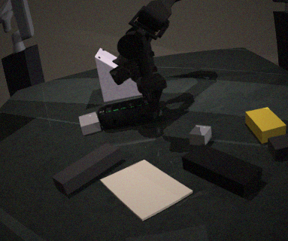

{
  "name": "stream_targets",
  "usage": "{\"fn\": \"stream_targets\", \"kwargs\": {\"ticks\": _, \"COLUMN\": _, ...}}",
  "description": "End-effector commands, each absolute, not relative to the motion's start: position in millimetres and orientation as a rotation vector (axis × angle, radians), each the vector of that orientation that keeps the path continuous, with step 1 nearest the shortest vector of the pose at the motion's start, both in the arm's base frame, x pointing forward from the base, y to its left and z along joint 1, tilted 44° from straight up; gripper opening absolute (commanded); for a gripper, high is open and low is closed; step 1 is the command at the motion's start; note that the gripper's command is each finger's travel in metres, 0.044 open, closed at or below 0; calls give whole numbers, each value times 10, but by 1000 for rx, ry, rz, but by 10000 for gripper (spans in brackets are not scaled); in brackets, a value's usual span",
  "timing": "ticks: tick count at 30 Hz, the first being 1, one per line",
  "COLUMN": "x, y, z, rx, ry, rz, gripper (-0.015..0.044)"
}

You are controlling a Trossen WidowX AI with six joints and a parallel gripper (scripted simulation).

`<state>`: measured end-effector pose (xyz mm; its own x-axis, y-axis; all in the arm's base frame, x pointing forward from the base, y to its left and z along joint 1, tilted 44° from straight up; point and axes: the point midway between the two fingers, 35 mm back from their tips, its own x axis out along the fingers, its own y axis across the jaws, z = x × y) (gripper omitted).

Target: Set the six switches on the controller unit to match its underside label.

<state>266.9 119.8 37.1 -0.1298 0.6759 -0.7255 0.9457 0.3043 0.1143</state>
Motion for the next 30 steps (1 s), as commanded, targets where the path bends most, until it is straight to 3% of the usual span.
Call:
{"fn": "stream_targets", "kwargs": {"ticks": 1, "x": 2713, "y": 1033, "z": 536, "rx": 1445, "ry": 1870, "rz": -488, "gripper": 394}}
{"fn": "stream_targets", "kwargs": {"ticks": 3, "x": 2727, "y": 881, "z": 699, "rx": 1446, "ry": 1867, "rz": -481, "gripper": 440}}
{"fn": "stream_targets", "kwargs": {"ticks": 13, "x": 2728, "y": 862, "z": 720, "rx": 1446, "ry": 1866, "rz": -480, "gripper": 440}}
{"fn": "stream_targets", "kwargs": {"ticks": 22, "x": 2354, "y": 536, "z": 185, "rx": 1520, "ry": 1865, "rz": -602, "gripper": 204}}
{"fn": "stream_targets", "kwargs": {"ticks": 30, "x": 2314, "y": 514, "z": 144, "rx": 1526, "ry": 1865, "rz": -612, "gripper": 0}}
